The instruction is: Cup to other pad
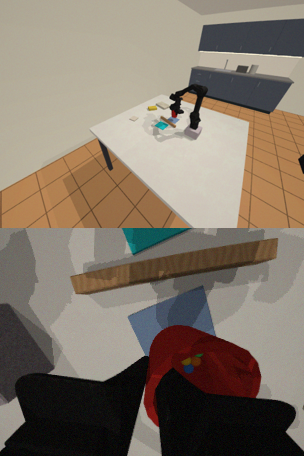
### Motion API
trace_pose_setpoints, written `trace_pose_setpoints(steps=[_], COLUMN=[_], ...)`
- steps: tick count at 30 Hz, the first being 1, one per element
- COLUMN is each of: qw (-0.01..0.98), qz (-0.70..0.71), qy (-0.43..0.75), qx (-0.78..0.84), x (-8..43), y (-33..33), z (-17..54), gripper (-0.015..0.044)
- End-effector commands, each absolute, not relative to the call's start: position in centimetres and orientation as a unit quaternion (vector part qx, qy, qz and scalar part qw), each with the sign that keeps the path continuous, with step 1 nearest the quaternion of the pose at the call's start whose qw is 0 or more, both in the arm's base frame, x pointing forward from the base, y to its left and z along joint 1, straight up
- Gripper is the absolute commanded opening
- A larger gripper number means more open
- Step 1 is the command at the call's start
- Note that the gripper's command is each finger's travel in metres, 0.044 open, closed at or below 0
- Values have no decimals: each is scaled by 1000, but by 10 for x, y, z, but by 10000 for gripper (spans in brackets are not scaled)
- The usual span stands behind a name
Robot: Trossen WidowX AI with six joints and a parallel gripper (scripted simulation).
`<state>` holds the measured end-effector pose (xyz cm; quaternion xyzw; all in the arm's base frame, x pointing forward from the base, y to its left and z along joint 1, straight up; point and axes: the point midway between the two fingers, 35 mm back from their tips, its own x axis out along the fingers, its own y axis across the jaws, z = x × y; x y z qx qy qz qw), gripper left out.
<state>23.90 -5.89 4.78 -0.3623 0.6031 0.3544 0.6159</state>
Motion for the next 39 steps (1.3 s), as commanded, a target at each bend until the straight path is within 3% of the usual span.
trace_pose_setpoints(steps=[1, 39], qw=[616, 616], qz=[353, 354], qy=[604, 603], qx=[-363, -362], x=[239, 247], y=[-59, -27], z=[52, 50], gripper=[0, 0])
